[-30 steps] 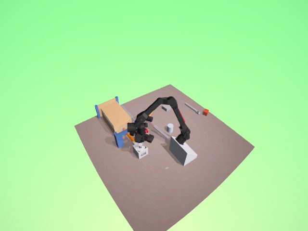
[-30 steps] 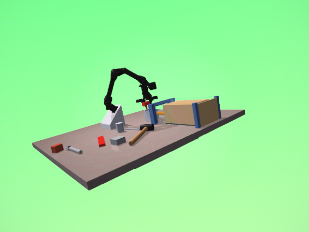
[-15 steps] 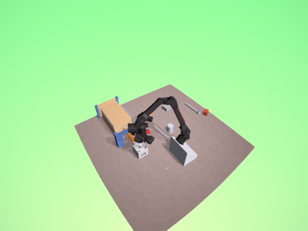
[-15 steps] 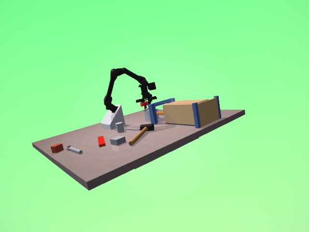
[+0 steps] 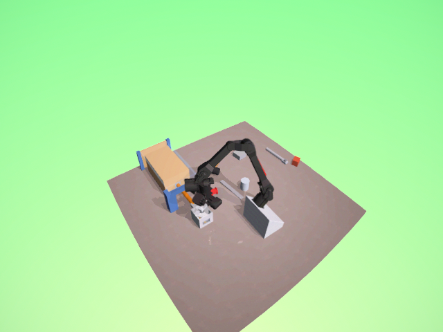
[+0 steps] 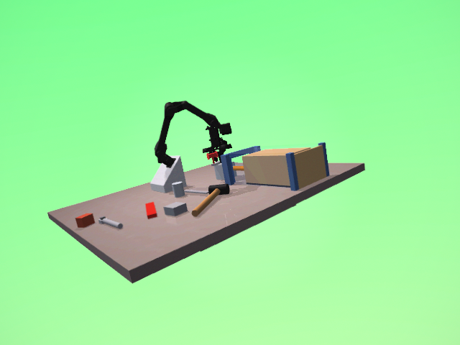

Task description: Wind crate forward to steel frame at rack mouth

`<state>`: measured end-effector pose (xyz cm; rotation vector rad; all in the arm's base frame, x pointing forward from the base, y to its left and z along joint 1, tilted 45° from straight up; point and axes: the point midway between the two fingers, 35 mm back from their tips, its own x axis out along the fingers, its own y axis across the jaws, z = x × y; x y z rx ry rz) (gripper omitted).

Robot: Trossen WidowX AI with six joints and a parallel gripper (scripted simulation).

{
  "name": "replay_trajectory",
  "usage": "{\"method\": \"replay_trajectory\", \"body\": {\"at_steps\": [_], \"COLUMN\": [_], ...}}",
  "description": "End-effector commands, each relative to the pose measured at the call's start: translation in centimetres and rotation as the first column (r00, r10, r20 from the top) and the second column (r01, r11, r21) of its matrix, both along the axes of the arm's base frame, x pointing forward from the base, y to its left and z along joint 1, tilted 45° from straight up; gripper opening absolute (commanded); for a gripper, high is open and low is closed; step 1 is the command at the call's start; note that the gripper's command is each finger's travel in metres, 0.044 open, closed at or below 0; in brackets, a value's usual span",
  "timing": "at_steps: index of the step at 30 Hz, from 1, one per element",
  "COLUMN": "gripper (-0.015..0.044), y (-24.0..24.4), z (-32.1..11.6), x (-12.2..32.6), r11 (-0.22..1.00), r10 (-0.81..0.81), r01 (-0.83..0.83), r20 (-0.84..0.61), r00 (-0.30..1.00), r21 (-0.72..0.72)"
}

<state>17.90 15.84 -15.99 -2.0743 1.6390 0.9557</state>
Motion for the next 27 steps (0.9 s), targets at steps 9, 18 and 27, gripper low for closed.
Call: {"method": "replay_trajectory", "body": {"at_steps": [9, 18, 27], "gripper": [0.0000, 0.0000, 0.0026], "y": [-0.37, -0.55, -0.68], "z": [-0.38, -0.68, -0.72], "x": [-0.18, 0.02, 0.00], "r11": [1.000, 1.000, 1.000], "r10": [-0.022, 0.010, 0.003], "r01": [0.022, -0.010, -0.003], "r20": [0.021, -0.010, -0.002], "r00": [1.000, 1.000, 1.000], "r21": [0.002, -0.001, -0.002]}}
